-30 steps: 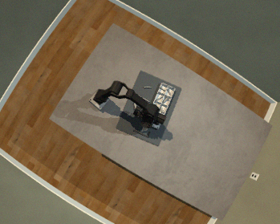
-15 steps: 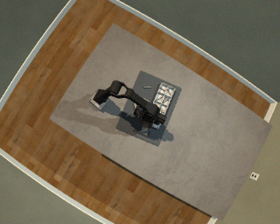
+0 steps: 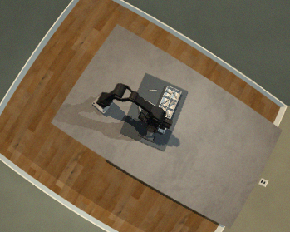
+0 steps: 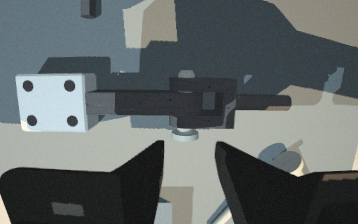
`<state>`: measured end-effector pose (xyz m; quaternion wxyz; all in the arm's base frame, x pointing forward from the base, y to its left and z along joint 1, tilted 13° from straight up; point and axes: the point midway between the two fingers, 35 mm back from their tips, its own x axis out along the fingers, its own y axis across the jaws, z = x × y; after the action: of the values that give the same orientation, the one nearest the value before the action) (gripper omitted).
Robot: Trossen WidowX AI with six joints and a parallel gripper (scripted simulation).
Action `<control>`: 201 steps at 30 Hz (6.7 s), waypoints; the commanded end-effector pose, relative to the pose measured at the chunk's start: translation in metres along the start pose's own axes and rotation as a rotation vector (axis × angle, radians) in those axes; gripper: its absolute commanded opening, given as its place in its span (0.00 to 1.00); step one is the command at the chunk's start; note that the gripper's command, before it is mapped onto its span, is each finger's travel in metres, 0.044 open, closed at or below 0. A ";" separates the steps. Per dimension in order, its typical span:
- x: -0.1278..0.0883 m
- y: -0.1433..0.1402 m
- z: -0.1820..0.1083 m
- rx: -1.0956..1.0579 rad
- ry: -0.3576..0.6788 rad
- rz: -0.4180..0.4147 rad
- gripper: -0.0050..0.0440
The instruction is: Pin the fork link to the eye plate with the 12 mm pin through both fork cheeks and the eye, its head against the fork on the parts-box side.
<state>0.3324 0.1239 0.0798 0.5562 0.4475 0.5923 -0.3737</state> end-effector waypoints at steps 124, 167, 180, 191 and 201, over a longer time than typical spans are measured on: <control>0.005 -0.001 -0.016 -0.019 0.113 0.003 0.00; 0.037 0.000 -0.019 -0.019 0.112 0.008 0.00; 0.035 0.000 -0.019 -0.020 0.112 0.012 0.00; 0.035 0.000 -0.019 -0.020 0.112 0.012 0.00; 0.035 0.000 -0.019 -0.020 0.112 0.012 0.00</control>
<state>0.3278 0.1460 0.0451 0.5274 0.4644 0.6251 -0.3397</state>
